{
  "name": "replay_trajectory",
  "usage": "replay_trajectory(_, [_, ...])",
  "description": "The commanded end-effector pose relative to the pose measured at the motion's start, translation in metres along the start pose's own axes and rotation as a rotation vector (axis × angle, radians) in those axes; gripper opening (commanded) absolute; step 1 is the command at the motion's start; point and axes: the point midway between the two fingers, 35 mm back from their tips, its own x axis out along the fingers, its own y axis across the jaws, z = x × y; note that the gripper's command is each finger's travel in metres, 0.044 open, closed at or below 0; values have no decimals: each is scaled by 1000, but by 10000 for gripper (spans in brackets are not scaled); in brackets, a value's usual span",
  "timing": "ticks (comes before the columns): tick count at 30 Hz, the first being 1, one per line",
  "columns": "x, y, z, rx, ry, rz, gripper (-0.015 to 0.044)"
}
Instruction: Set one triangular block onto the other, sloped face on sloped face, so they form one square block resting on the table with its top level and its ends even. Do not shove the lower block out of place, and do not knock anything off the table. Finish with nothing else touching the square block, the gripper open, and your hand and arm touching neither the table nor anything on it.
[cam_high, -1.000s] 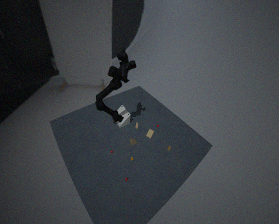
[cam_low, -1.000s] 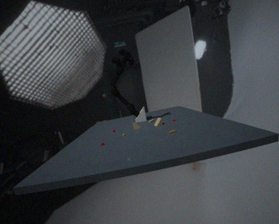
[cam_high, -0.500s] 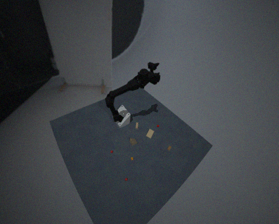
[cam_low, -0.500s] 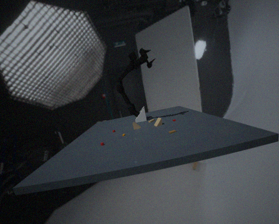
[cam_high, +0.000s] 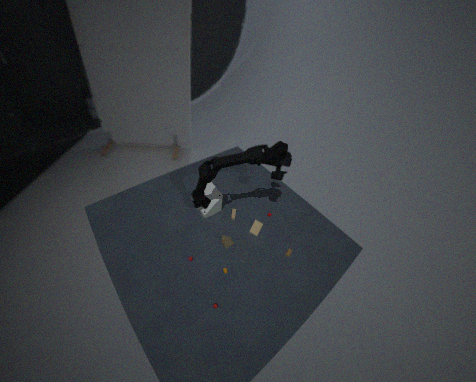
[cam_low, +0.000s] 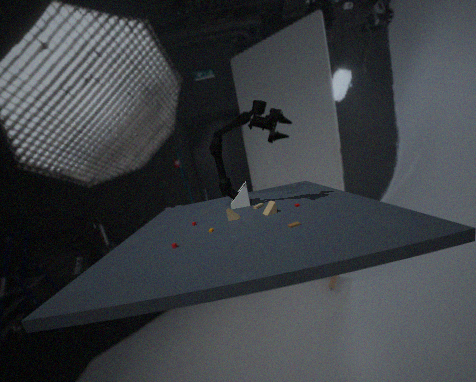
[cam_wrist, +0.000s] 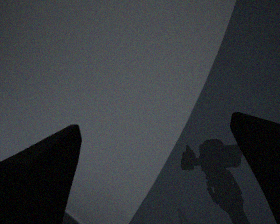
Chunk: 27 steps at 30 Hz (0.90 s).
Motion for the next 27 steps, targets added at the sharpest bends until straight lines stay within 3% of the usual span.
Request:
replay_trajectory(1, [30,-49,-14,-151,90,-189,440])
replay_trajectory(11, [62,-189,-70,-738,625,-624,440])
replay_trajectory(15, [56,-244,-94,-1043,1005,-699,440])
replay_trajectory(19, [46,-285,-108,-1313,1397,-662,440])
replay_trajectory(27, [45,-287,-109,-1325,1418,-657,440])
